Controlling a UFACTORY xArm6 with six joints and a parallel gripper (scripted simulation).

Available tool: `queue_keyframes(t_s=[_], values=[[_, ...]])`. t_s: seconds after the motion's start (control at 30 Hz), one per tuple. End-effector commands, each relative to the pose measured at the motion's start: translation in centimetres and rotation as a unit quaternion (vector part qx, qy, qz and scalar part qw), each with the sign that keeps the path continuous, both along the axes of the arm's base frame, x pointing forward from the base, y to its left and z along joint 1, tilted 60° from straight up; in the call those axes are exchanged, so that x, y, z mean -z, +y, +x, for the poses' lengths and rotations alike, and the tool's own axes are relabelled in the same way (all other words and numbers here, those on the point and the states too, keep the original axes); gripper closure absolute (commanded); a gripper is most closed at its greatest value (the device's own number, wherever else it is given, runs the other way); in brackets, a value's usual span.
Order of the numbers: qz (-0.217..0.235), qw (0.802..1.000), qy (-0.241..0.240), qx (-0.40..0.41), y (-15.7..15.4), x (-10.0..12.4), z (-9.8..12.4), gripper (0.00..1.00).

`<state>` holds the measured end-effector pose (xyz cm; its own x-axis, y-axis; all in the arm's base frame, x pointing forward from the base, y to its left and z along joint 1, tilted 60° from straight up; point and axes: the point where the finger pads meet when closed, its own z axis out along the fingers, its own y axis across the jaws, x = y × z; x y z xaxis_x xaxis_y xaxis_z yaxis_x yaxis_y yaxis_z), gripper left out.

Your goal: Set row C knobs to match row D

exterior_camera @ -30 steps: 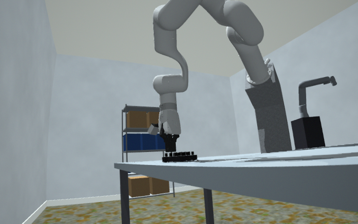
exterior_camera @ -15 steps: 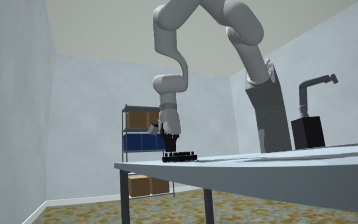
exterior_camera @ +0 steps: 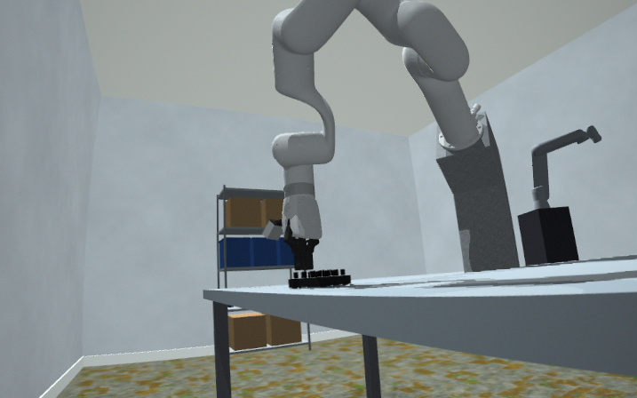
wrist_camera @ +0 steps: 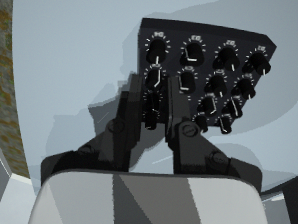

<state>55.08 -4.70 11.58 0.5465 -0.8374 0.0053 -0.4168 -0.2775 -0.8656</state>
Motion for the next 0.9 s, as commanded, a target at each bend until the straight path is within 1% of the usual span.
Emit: queue_keyframes(t_s=[0.0,0.87], values=[[0.000,1.000,0.000,0.001,-0.05,-0.03,0.05,0.81],[0.000,1.000,0.000,0.001,0.48,0.54,0.87,0.81]])
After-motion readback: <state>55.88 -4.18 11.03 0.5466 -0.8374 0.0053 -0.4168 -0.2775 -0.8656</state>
